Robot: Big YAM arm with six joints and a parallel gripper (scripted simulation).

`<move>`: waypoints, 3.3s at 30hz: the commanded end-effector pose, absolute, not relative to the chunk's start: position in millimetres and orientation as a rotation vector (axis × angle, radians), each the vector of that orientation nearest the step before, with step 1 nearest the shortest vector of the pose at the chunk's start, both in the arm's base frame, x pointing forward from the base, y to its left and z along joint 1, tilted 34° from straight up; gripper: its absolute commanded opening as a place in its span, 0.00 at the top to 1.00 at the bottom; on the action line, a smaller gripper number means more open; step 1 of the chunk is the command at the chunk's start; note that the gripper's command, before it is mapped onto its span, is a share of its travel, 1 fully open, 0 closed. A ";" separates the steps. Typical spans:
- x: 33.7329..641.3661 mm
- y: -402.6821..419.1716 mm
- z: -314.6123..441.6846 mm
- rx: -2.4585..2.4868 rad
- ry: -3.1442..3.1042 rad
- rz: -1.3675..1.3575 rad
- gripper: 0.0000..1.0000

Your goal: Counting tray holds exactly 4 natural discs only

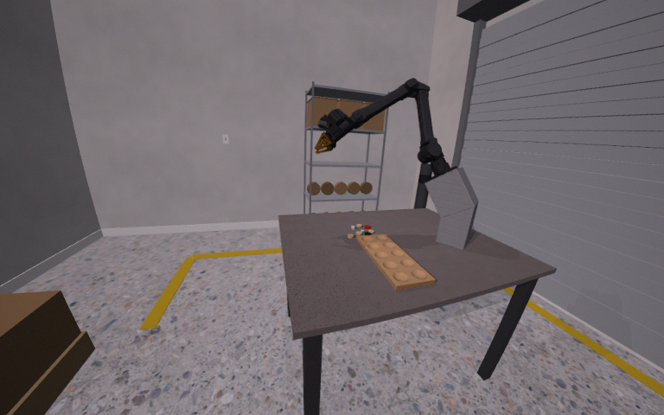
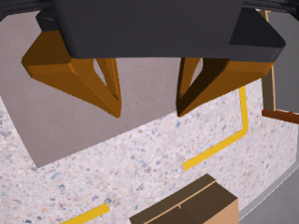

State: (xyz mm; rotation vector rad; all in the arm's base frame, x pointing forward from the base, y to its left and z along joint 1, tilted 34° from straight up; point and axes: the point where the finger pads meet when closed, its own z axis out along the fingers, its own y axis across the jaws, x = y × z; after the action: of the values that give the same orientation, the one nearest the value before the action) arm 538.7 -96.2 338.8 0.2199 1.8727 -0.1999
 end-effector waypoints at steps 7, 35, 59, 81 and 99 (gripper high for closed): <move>529.4 -145.8 251.2 0.342 2.035 -0.278 0.55; 387.2 -247.6 25.4 0.749 2.521 -0.561 0.55; 388.0 -255.0 22.0 0.759 2.512 -0.578 0.55; 392.2 -262.5 7.7 0.745 2.525 -0.580 0.55; 395.6 -276.7 -12.1 0.755 2.524 -0.583 0.55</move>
State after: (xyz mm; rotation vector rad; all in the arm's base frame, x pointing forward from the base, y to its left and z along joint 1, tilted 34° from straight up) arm 388.1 -266.0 -15.1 0.7601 2.5471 -0.5742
